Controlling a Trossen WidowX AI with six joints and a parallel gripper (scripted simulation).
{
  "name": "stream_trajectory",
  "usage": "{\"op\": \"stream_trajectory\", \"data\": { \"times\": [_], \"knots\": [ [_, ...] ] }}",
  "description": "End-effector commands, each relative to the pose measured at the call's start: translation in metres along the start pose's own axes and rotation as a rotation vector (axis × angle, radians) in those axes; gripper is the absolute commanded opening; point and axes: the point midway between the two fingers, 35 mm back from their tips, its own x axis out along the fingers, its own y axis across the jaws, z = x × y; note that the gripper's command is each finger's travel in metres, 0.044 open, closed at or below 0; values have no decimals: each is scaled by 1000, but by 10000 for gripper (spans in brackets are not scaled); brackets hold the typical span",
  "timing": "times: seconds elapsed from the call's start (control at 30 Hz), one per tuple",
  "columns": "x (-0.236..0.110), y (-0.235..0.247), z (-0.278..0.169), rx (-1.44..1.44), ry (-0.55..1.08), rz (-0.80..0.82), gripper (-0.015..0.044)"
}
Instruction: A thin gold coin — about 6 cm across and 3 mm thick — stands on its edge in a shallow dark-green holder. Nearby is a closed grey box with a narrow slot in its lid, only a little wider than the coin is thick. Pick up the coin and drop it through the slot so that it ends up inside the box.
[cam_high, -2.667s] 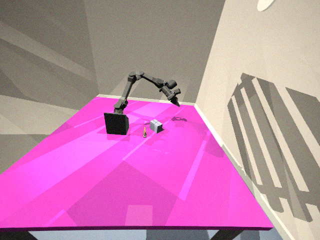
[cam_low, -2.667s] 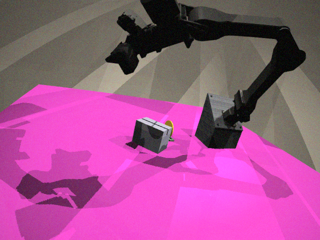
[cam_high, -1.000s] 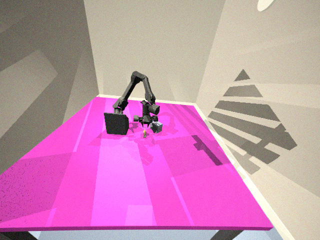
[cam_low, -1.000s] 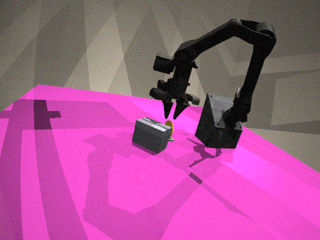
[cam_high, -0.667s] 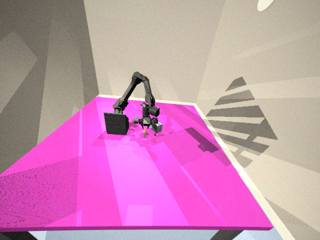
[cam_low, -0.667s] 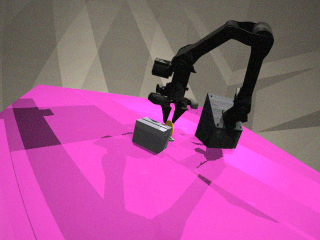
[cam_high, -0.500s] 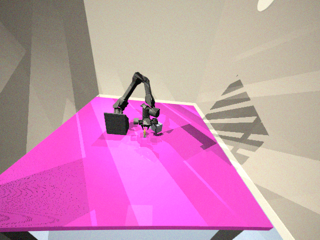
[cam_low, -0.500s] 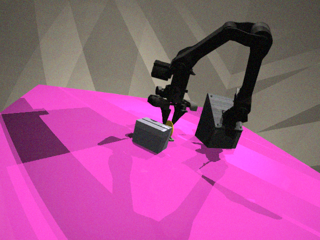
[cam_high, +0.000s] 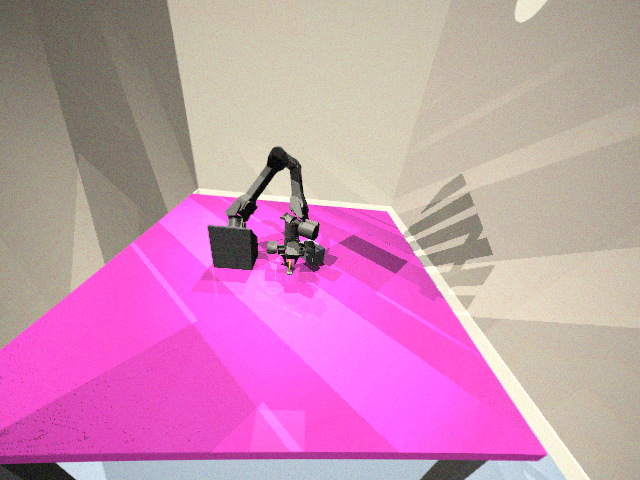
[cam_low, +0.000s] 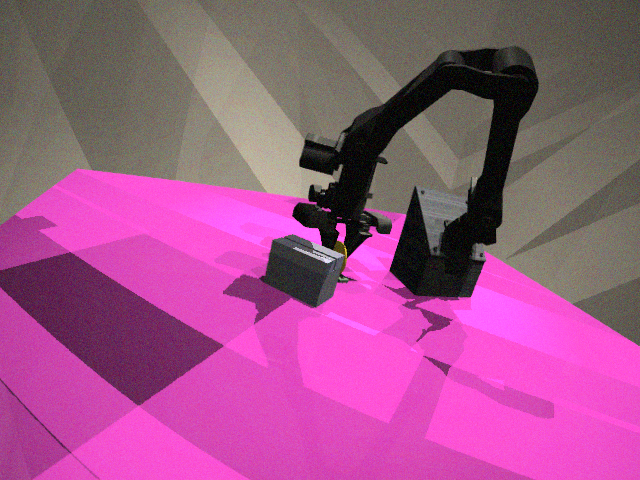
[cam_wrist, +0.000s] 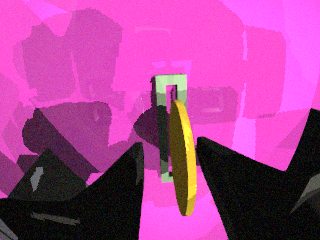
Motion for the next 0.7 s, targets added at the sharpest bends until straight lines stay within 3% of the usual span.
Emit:
{"op": "stream_trajectory", "data": {
  "times": [0.0,0.17,0.33,0.67],
  "knots": [
    [7,-3,-2,10,8,-5,161],
    [13,-4,-3,9,10,-5,161],
    [13,-4,-3,9,10,-5,29],
    [13,-4,-3,9,10,-5,0]
  ]
}}
